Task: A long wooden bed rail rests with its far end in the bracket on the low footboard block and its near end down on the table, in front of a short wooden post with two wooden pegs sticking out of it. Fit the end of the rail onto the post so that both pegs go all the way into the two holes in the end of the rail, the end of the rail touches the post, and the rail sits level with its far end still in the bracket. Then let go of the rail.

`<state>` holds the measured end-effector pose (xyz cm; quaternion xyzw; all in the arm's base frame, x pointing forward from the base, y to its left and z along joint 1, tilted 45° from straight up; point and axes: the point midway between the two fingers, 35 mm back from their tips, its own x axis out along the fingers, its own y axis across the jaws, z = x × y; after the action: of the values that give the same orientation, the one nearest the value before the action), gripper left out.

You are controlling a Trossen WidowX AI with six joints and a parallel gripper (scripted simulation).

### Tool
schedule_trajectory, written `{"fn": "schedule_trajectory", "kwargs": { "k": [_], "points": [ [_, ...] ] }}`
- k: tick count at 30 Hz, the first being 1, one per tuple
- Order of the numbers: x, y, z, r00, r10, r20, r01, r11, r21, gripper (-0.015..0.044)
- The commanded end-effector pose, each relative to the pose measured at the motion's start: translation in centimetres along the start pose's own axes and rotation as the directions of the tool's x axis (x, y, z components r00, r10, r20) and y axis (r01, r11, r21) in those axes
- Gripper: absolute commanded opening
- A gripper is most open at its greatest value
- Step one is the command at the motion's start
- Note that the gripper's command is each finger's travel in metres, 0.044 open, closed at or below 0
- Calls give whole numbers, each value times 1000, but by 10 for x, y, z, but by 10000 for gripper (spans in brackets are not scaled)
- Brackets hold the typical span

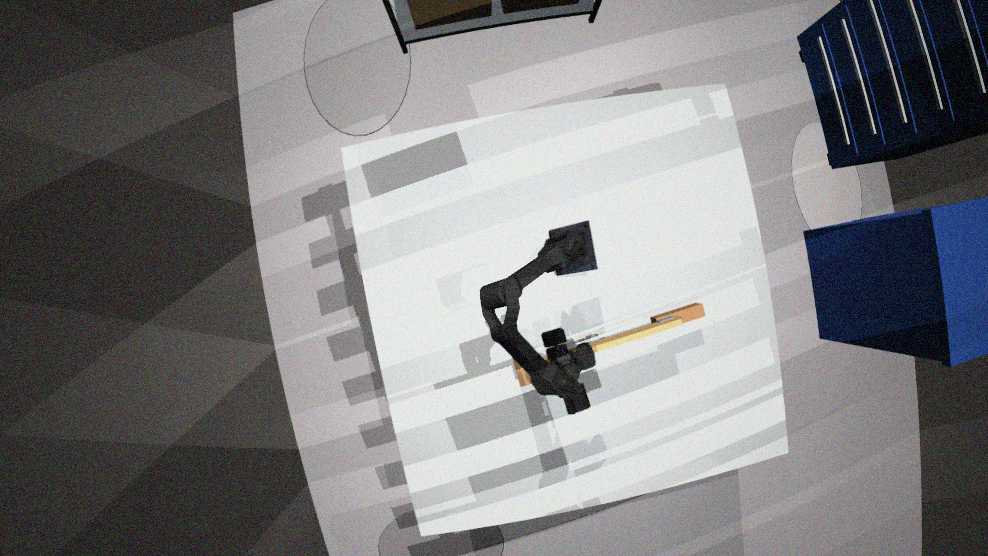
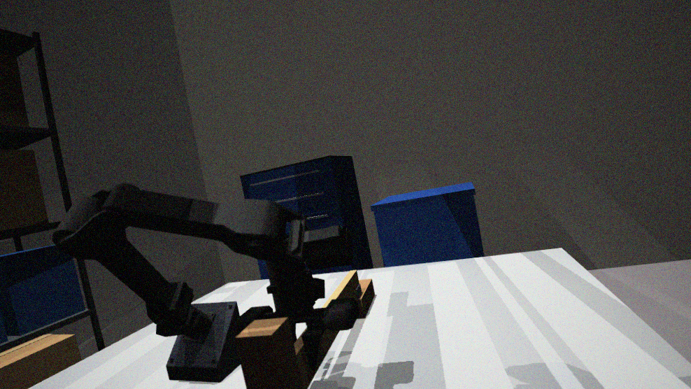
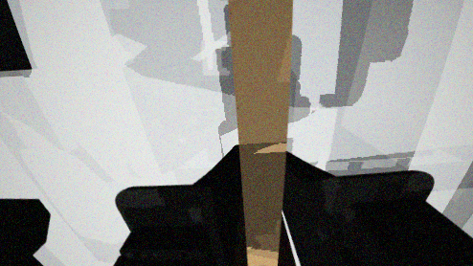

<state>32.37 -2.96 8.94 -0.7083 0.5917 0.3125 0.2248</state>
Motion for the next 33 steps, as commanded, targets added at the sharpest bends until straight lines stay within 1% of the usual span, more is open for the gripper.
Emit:
{"fn": "schedule_trajectory", "kwargs": {
  "k": [1, 33],
  "points": [
    [-1, -1, -2, 1000, -3, 0, 3, 1000, -1, 0],
    [1, -1, -4, 1000, -3, 0, 3, 1000, -1, 0]
  ]
}}
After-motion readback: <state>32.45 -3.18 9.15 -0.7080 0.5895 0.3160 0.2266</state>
